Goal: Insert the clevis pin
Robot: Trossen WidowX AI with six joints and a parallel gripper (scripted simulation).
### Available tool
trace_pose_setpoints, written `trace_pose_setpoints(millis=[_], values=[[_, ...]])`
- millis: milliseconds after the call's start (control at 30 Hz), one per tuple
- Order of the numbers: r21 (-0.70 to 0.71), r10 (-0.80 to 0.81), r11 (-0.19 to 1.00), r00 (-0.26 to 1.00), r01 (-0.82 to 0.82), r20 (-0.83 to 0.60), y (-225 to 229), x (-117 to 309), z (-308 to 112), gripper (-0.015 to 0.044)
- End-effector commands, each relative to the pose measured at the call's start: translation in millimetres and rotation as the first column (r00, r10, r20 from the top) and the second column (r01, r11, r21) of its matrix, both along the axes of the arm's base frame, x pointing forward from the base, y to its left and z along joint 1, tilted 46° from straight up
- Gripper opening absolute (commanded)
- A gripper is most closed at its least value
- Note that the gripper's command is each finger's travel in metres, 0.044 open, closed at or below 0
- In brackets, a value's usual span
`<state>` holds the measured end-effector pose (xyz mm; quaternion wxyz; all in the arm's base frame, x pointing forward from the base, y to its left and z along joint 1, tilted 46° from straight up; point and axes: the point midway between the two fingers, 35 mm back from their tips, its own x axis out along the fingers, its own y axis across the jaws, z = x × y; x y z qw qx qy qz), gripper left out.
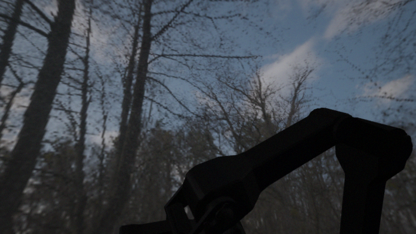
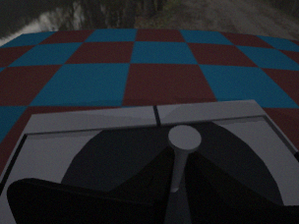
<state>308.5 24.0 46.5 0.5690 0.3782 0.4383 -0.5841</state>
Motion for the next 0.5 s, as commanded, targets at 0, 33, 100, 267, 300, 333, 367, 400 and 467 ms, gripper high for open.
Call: trace_pose_setpoints(millis=[0, 33, 100, 267, 300, 333, 367, 400, 467], values=[[0.003, -0.004, 1.0, 1.0, 0.004, 0.0, 1.5, -0.1, -0.5, 0.0], [0.003, -0.004, 1.0, 1.0, 0.004, 0.0, 1.6, -0.1, -0.5, 0.0], [0.003, -0.004, 1.0, 1.0, 0.004, 0.0, 1.7, -0.1, -0.5, 0.0], [0.003, -0.004, 1.0, 1.0, 0.004, 0.0, 2.6, 0.9, -0.7, 0.0], [0.003, -0.004, 1.0, 1.0, 0.004, 0.0, 2.7, 0.9, -0.8, 0.0], [0.003, -0.004, 1.0, 1.0, 0.004, 0.0, 2.8, 0.9, -0.9, 0.0], [0.003, -0.004, 1.0, 1.0, 0.004, 0.0, 2.9, 1.0, -1.0, 0.0], [0.003, -0.004, 1.0, 1.0, 0.004, 0.0, 3.0, 1.0, -1.1, 0.0], [0.003, -0.004, 1.0, 1.0, 0.004, 0.0, 3.2, 1.1, -1.2, 0.0]])
